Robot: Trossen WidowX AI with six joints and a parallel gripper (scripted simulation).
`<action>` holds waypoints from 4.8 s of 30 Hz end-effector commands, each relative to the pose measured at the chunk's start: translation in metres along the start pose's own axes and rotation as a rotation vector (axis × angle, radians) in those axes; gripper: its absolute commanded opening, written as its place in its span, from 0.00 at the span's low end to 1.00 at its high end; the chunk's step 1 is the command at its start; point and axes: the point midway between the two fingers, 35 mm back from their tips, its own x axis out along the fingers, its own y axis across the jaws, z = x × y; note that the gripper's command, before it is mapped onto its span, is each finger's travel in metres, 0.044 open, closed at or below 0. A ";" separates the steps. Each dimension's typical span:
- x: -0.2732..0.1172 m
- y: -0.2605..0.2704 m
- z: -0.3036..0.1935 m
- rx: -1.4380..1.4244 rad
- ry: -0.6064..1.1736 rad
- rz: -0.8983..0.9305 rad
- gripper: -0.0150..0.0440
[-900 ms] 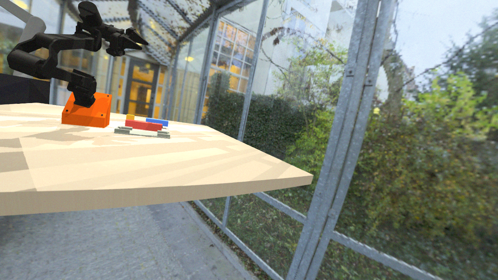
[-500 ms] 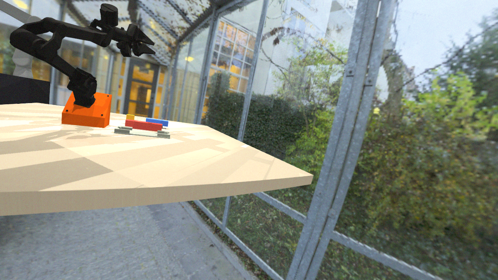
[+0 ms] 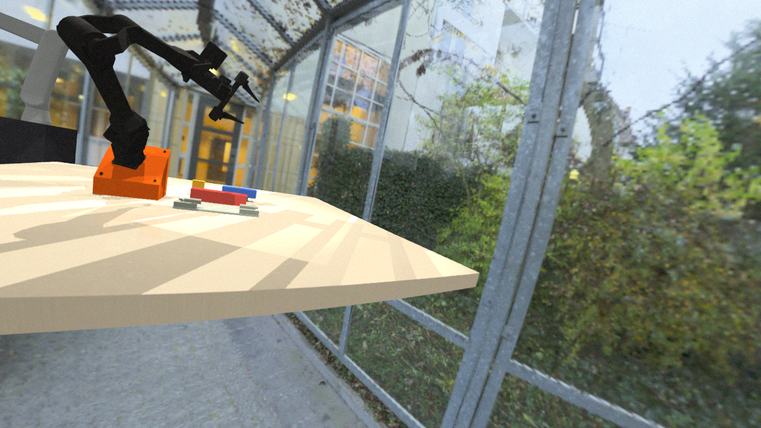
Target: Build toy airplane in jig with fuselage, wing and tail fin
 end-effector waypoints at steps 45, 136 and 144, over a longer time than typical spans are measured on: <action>0.078 -0.245 0.037 -1.480 0.703 -1.080 1.00; 0.057 -0.190 0.020 -1.478 0.712 -1.073 0.25; 0.046 -0.173 0.017 -1.478 0.707 -1.078 0.25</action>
